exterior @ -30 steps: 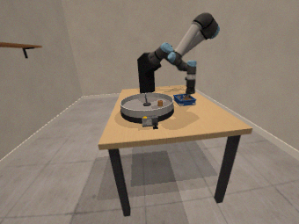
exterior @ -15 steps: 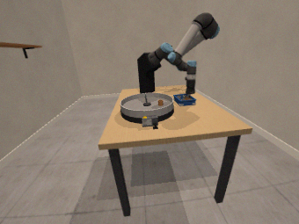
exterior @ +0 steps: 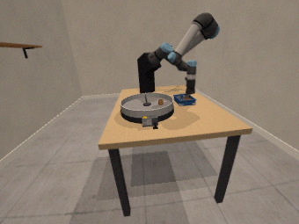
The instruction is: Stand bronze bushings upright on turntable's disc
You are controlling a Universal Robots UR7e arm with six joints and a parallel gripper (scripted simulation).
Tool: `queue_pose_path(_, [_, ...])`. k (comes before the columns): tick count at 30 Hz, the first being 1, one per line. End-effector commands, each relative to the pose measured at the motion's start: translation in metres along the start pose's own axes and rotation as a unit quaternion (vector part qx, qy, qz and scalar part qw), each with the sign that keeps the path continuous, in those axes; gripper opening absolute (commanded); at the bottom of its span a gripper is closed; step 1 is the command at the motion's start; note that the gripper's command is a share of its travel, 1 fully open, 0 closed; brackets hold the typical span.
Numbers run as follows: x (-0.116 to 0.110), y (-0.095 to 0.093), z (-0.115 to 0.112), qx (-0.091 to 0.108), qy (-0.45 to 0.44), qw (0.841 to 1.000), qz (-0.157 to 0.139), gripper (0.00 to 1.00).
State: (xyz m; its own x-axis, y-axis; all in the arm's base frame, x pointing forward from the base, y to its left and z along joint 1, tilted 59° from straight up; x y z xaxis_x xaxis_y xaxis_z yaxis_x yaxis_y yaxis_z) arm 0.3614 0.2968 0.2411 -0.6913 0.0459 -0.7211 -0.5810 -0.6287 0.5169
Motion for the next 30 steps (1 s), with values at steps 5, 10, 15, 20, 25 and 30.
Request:
queue_pose_path(5, [0.0, 0.0, 0.0, 0.0, 0.0, 1.0, 0.0, 0.0])
queue_pose_path(10, [0.0, 0.001, 0.0, 0.0, 0.0, 1.0, 0.0, 0.0])
queue_pose_path(15, [0.0, 0.003, 0.0, 0.0, 0.0, 1.0, 0.0, 0.0])
queue_pose_path(20, [0.0, 0.007, 0.0, 0.0, 0.0, 1.0, 0.0, 0.0])
queue_pose_path(25, [0.0, 0.014, 0.0, 0.0, 0.0, 1.0, 0.0, 0.0])
queue_pose_path(30, [0.0, 0.023, 0.0, 0.0, 0.0, 1.0, 0.0, 0.0])
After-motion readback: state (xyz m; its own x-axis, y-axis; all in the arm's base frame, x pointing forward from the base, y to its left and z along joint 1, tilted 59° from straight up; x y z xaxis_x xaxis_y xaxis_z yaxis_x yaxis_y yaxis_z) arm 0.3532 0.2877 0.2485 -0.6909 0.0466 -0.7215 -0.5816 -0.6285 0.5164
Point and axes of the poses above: the point where the finger pads meet when closed, its own y axis back along the fingers, its own z axis across the jaws, x = y × z, the point moved 7 cm from there along y, back along the fingers, and after that the axes turned 14 degrees about y, right-handed, at the moved point
